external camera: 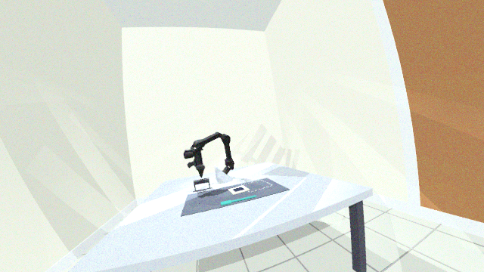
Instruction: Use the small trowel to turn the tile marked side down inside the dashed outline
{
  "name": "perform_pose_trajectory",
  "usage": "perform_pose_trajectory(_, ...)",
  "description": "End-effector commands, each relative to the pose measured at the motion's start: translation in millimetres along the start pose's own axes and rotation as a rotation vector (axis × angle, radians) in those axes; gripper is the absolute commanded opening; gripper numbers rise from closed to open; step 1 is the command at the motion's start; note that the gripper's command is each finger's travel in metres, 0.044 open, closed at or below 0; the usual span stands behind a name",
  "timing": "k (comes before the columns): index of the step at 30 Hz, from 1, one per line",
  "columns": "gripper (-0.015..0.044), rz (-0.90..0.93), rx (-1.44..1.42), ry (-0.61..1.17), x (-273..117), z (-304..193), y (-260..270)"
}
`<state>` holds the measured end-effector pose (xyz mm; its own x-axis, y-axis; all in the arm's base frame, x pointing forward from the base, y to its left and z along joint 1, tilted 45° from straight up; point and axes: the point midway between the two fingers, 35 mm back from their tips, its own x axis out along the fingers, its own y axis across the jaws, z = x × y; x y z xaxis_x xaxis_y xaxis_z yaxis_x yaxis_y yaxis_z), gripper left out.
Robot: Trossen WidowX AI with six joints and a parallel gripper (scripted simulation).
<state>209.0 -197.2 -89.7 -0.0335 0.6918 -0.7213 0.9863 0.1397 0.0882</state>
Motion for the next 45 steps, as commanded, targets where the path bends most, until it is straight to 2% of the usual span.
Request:
perform_pose_trajectory(1, 0.027, -0.002, 0.111, 0.001, -0.9, 2.2, -4.8)
perform_pose_trajectory(37, 0.027, -0.002, 0.116, 0.002, 44.2, 2.2, -4.8)
perform_pose_trajectory(42, 0.0139, -0.002, 0.116, 0.002, 44.2, 2.2, -4.8)
perform_pose_trajectory(45, 0.013, -0.002, 0.116, 0.002, 44.2, 2.2, -4.8)
